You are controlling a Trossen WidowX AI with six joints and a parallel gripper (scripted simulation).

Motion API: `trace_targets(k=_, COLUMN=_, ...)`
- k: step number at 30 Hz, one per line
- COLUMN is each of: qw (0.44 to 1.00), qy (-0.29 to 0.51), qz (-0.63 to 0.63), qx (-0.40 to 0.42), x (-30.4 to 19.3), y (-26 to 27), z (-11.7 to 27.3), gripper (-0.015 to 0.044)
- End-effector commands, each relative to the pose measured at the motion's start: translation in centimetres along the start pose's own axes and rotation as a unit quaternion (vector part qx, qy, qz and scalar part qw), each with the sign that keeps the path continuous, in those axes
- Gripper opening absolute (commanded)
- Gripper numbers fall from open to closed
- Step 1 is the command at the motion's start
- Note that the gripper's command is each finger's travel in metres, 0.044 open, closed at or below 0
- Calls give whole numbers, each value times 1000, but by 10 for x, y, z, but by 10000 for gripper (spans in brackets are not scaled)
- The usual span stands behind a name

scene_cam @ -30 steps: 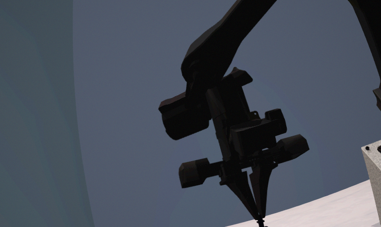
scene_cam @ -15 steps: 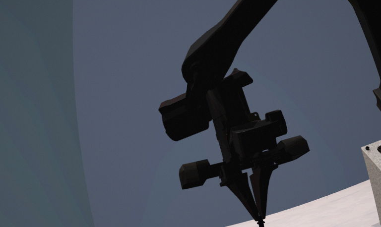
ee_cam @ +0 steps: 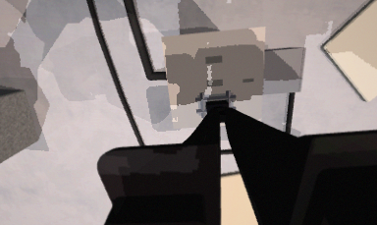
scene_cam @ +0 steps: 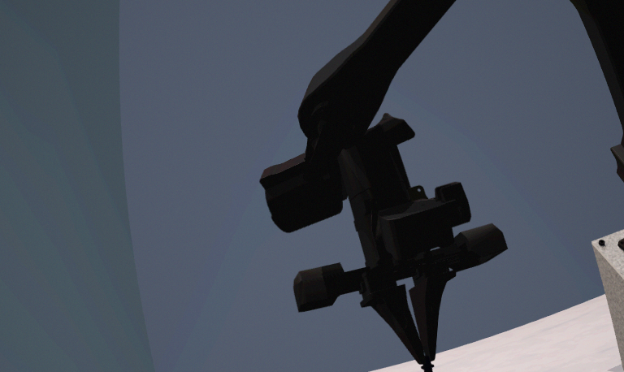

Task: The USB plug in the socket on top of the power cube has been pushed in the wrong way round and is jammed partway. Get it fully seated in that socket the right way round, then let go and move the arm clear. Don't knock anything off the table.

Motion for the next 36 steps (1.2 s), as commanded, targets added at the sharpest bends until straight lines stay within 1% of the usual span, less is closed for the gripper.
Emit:
trace_targets(k=1, qw=1000, qy=-1, qz=-2, qx=-1, x=0, y=0, z=-1, gripper=0)
trace_targets(k=36, qw=1000, qy=-1, qz=-2, qx=-1, x=-1, y=0, z=-5, gripper=0)
Point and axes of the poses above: the point midway between the two fingers, 35 mm back from their tips, its own z axis back along the fingers, its own y axis across the jaws, x = y × z, the point moved 9 cm from there along z, back along the fingers, and after that the axes turned 10 degrees about -z, right-handed, at the moved point
